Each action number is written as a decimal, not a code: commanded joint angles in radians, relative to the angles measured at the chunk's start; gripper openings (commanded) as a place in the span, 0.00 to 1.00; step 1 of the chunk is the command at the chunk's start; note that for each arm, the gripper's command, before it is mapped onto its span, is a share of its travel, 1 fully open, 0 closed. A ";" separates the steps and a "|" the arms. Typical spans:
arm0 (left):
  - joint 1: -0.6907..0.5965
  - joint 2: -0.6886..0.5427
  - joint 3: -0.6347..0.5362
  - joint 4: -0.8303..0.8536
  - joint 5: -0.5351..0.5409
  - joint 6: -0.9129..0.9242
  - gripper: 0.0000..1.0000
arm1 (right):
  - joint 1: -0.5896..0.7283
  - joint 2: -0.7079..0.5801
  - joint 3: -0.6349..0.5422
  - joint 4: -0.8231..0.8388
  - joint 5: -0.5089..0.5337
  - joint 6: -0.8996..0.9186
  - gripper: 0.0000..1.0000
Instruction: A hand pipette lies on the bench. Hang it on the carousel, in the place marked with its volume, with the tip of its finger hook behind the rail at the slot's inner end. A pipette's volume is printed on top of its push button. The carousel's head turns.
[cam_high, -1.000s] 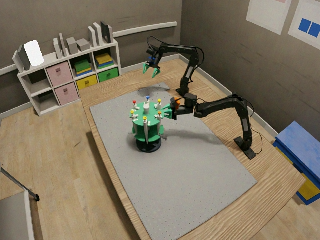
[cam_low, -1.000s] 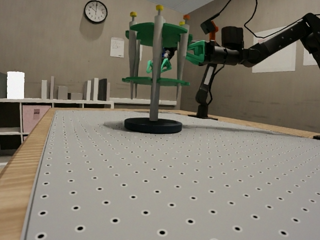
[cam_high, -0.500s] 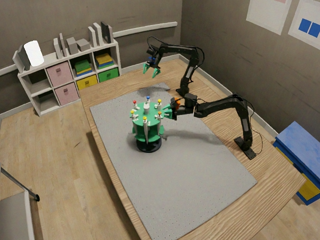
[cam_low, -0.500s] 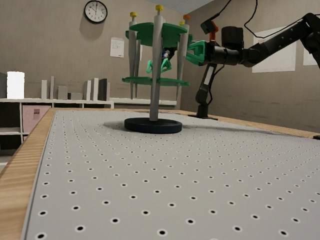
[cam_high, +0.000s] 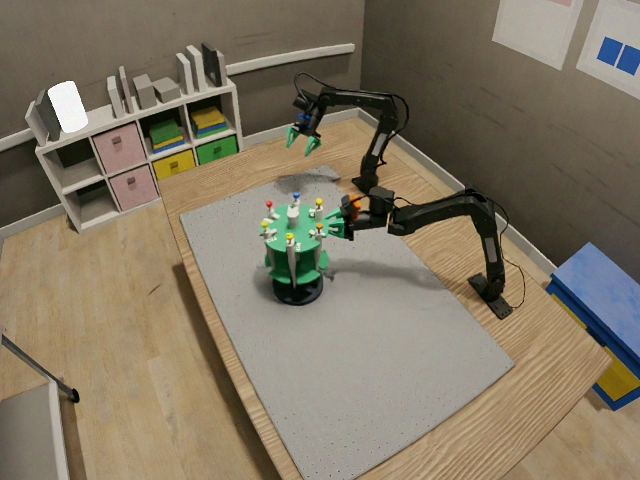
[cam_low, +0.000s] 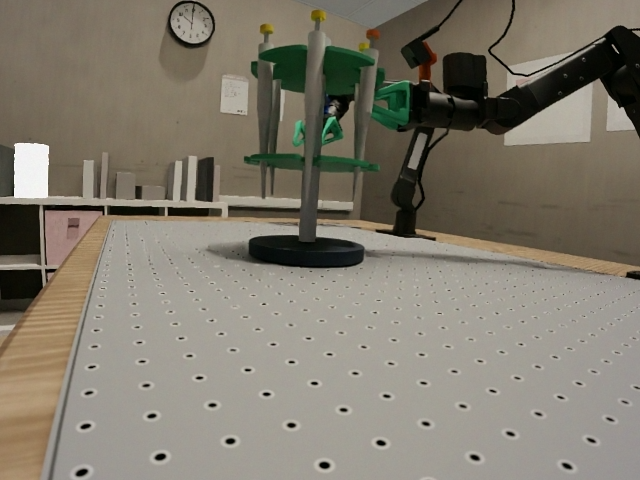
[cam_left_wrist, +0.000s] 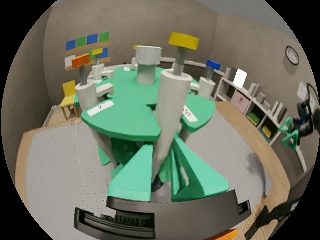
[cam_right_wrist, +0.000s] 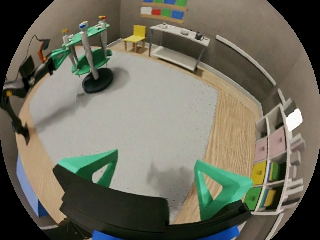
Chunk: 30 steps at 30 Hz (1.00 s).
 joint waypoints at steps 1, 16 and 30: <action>0.013 -0.041 0.046 0.032 -0.019 0.003 0.12 | -0.011 0.010 0.010 0.009 -0.023 -0.011 1.00; -0.065 0.050 0.127 -0.018 -0.244 0.000 0.12 | -0.011 0.010 0.010 0.009 -0.023 -0.011 1.00; -0.057 0.035 0.160 -0.008 -0.302 0.002 0.12 | -0.011 0.010 0.010 0.009 -0.023 -0.011 1.00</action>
